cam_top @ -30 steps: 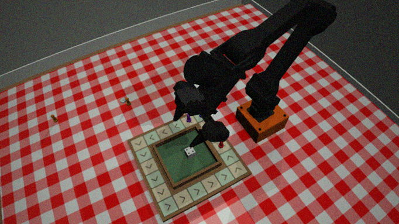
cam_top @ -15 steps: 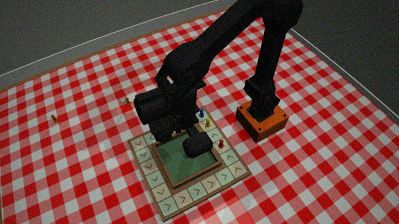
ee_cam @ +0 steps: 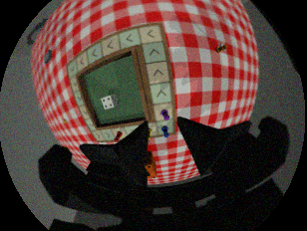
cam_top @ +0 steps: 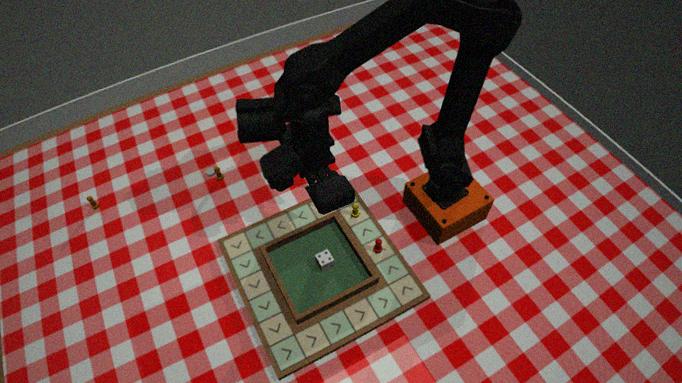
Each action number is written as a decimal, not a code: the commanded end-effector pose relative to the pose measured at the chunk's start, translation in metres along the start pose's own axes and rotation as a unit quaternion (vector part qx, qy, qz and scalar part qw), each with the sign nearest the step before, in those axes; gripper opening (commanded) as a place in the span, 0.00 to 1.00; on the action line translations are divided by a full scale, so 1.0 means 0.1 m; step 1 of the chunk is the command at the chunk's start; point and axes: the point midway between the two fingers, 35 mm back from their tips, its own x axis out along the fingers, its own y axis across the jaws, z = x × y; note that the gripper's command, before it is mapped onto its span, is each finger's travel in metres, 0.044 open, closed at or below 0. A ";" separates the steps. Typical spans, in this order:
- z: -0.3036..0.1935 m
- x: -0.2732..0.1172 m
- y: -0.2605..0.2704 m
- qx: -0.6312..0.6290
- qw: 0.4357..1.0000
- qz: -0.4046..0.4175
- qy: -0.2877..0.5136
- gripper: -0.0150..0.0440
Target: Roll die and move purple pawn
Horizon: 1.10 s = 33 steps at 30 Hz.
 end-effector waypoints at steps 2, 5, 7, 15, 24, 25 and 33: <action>-0.13 0.04 -0.13 -0.002 1.000 0.005 0.000 0.59; -0.15 0.04 -0.13 -0.002 1.000 0.005 0.000 0.59; -0.15 0.09 -0.13 -0.002 1.000 0.005 0.000 0.59; -0.15 0.21 -0.13 -0.001 1.000 0.005 0.001 0.59; -0.15 0.35 -0.13 0.002 1.000 0.005 0.002 0.59; -0.15 0.37 -0.13 0.001 1.000 0.005 0.002 0.59; -0.15 0.50 -0.13 0.000 1.000 0.005 0.001 0.59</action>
